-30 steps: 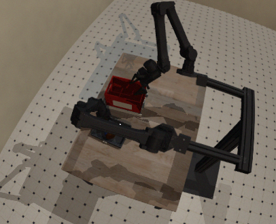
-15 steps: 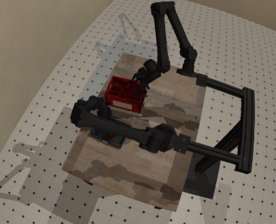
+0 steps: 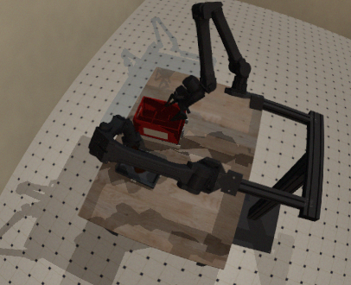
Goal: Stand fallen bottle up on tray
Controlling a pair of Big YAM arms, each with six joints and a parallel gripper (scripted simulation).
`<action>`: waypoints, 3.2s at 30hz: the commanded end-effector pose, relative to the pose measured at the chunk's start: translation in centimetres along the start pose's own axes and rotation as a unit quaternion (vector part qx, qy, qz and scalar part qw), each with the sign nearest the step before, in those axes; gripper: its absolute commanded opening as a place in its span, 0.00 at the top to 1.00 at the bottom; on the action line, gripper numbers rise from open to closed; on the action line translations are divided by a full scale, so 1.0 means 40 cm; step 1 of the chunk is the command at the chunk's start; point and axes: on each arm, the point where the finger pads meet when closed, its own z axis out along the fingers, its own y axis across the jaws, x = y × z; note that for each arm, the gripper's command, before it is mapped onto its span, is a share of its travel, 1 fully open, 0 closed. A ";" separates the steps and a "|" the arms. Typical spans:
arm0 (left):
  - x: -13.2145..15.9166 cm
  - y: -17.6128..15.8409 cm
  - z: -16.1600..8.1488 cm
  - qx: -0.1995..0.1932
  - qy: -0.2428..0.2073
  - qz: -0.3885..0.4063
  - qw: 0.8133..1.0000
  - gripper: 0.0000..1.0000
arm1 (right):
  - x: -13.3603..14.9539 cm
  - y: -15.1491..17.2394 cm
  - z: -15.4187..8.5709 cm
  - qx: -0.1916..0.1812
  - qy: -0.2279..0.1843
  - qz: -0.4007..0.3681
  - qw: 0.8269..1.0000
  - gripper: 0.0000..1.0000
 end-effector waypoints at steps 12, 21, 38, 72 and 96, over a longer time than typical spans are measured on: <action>0.145 -0.014 -0.054 -0.004 -0.008 0.004 1.000 0.76 | -0.003 0.000 0.000 0.000 -0.003 -0.003 1.000 0.00; 0.147 -0.024 -0.117 -0.013 -0.030 0.026 0.999 0.76 | -0.003 0.000 0.000 0.000 -0.003 -0.003 1.000 0.00; 0.177 -0.011 -0.076 -0.032 -0.354 0.041 0.934 0.76 | -0.003 0.000 0.000 0.000 -0.003 -0.003 1.000 0.00; 0.151 -0.033 -0.086 -0.022 -0.697 0.032 0.716 0.76 | -0.003 0.000 0.000 0.000 -0.003 -0.003 1.000 0.00; 0.136 -0.031 -0.013 -0.018 -0.695 0.025 0.718 0.76 | -0.003 0.000 0.000 0.000 -0.003 -0.003 1.000 0.00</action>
